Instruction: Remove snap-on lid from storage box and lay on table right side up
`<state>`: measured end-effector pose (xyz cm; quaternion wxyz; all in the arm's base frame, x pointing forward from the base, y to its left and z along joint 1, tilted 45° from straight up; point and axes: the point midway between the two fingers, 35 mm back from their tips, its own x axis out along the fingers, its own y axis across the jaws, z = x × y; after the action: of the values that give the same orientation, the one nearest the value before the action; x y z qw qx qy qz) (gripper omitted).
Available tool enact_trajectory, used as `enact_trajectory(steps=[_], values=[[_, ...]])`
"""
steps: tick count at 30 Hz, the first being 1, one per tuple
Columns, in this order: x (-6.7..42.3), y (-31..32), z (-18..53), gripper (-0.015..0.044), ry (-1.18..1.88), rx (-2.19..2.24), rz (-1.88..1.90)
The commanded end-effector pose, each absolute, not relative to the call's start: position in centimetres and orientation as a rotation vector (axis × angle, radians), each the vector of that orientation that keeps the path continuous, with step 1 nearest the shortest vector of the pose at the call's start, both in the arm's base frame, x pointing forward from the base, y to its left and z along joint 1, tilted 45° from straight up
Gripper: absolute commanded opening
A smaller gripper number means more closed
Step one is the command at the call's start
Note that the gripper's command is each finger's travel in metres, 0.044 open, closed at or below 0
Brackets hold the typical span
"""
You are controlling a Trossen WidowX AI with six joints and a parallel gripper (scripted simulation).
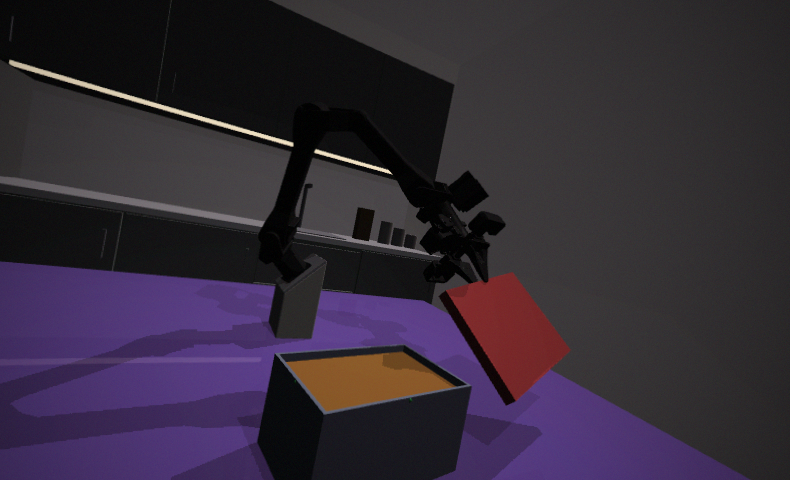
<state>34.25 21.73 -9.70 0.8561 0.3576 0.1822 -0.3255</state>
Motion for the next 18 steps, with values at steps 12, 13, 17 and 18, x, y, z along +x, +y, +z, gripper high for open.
enact_trajectory(steps=[12, 13, 17, 18], values=[[34.13, 20.91, -10.51, 0.0, 0.38, 0.75, -0.681], [34.13, 20.85, -10.57, 0.0, 0.38, 0.75, -0.681], [34.11, 20.63, -10.8, 0.0, 0.38, 0.75, -0.681], [34.11, 20.57, -10.86, 0.0, 0.38, 0.75, -0.681]])
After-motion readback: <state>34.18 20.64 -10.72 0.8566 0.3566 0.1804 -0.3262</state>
